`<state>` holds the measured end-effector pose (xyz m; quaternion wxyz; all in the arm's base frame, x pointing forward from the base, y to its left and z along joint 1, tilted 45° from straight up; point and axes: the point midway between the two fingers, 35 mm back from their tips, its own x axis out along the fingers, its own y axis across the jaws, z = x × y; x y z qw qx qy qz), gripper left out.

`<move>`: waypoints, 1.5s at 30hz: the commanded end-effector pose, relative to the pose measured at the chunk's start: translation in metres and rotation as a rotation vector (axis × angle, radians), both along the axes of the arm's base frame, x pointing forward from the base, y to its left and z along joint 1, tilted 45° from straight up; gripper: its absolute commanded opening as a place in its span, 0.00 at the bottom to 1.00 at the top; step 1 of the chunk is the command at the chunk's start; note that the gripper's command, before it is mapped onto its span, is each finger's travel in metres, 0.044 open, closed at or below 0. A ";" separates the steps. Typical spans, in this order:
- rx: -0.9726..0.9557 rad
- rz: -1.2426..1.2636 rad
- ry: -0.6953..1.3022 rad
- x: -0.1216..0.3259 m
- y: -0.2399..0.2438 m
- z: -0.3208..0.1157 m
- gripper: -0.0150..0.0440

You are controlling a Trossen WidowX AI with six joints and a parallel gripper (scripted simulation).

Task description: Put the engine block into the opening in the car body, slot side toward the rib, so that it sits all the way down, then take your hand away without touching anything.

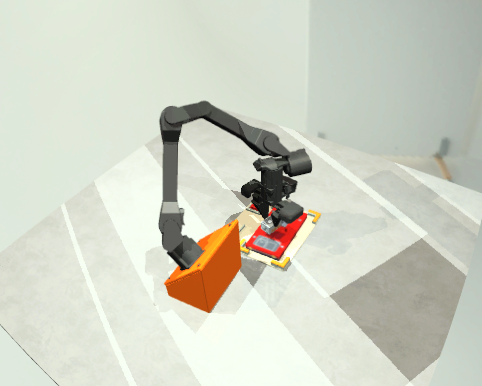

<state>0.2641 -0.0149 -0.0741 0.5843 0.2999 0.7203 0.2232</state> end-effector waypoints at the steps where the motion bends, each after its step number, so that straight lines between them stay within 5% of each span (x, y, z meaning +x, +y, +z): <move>1: -0.012 0.000 -0.020 0.008 -0.013 0.011 0.25; 28: -0.010 0.002 -0.018 0.012 -0.068 0.073 0.25; 45: -0.005 0.058 -0.077 0.032 -0.048 0.050 0.25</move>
